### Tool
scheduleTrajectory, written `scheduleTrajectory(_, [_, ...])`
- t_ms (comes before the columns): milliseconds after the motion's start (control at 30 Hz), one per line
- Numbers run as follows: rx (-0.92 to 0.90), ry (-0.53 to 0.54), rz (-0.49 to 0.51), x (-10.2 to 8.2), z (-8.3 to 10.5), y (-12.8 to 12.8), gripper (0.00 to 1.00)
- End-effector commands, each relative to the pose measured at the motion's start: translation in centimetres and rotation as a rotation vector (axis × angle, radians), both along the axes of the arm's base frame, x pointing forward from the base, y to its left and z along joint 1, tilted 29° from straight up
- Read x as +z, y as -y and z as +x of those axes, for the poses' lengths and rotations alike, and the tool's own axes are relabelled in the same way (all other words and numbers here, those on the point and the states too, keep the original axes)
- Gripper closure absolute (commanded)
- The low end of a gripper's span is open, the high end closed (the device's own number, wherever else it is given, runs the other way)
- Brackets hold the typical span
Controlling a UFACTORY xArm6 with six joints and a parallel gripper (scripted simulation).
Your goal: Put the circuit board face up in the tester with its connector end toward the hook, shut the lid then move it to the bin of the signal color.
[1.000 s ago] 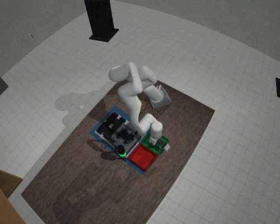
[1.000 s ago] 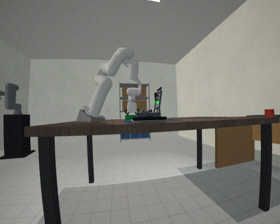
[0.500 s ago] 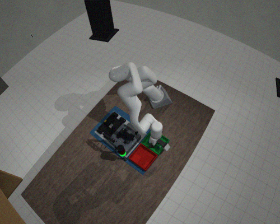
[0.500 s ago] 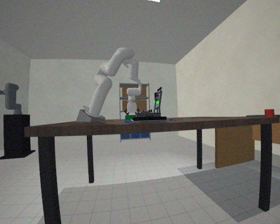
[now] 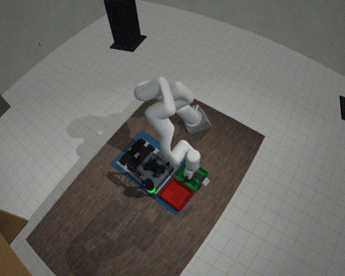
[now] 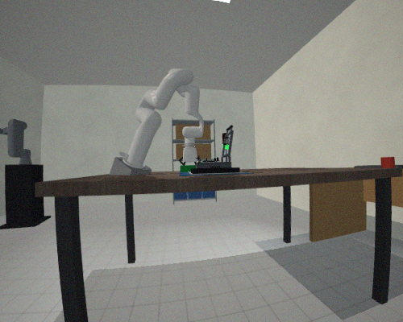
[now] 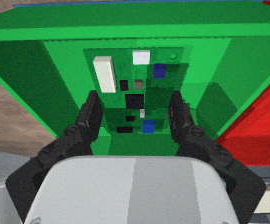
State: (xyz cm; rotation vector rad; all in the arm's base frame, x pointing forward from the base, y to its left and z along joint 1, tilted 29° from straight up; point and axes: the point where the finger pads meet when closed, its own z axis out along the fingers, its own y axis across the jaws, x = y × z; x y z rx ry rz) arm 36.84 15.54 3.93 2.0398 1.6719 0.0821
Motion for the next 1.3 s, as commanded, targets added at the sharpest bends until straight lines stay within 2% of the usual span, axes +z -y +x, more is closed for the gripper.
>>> scheduleTrajectory(0, [0.001,0.002,0.002,0.09,0.08,-0.1,0.21])
scheduleTrajectory(833, [0.001,0.002,0.002,0.04,0.1,-0.08,0.21])
scheduleTrajectory(867, [0.001,0.002,0.002,0.04,0.1,-0.08,0.0])
scheduleTrajectory(1267, [0.001,0.002,0.002,0.04,0.1,-0.08,0.0])
